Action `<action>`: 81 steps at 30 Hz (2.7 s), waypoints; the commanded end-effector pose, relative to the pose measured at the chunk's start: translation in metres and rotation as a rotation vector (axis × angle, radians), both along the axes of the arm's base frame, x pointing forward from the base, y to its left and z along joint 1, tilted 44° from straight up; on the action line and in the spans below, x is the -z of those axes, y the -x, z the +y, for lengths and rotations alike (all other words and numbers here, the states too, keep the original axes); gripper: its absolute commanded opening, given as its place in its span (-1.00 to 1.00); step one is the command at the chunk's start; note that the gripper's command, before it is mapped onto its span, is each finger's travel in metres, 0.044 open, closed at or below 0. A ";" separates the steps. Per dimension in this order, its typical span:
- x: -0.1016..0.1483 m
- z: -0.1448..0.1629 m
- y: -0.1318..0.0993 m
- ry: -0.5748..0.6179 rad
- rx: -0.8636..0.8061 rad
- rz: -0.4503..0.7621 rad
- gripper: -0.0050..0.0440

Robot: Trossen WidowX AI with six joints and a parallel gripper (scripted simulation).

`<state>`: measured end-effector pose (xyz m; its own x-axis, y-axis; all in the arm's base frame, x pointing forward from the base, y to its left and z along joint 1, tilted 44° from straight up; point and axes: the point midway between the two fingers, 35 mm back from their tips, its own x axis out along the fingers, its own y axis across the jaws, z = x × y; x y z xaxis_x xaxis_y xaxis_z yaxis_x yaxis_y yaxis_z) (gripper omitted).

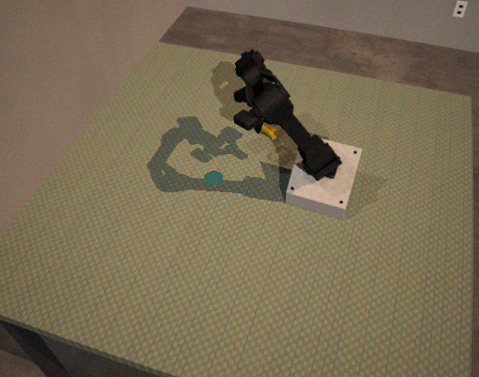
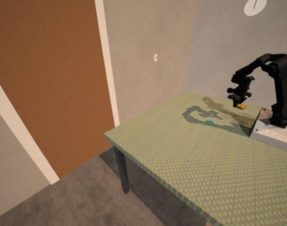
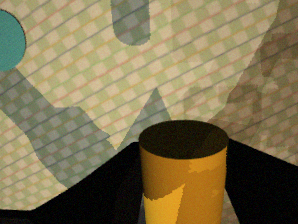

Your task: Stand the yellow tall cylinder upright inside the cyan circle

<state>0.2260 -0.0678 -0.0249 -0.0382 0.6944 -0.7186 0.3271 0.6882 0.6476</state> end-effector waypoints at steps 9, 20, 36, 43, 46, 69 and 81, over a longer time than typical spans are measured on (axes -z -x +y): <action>-0.021 0.009 -0.031 0.016 0.000 -0.015 -0.37; -0.038 0.022 -0.052 0.019 -0.002 -0.019 -0.37; -0.066 0.046 -0.079 0.016 -0.009 -0.026 -0.37; -0.080 0.060 -0.091 0.010 -0.013 -0.030 -0.37; -0.086 0.066 -0.095 0.008 -0.015 -0.031 -0.37; -0.096 0.087 -0.105 0.045 -0.027 -0.050 -0.37; -0.079 0.089 -0.105 0.137 -0.030 -0.089 -0.37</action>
<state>0.3318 0.0211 0.0557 -0.0022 0.6070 -0.7947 0.2573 0.7683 0.5861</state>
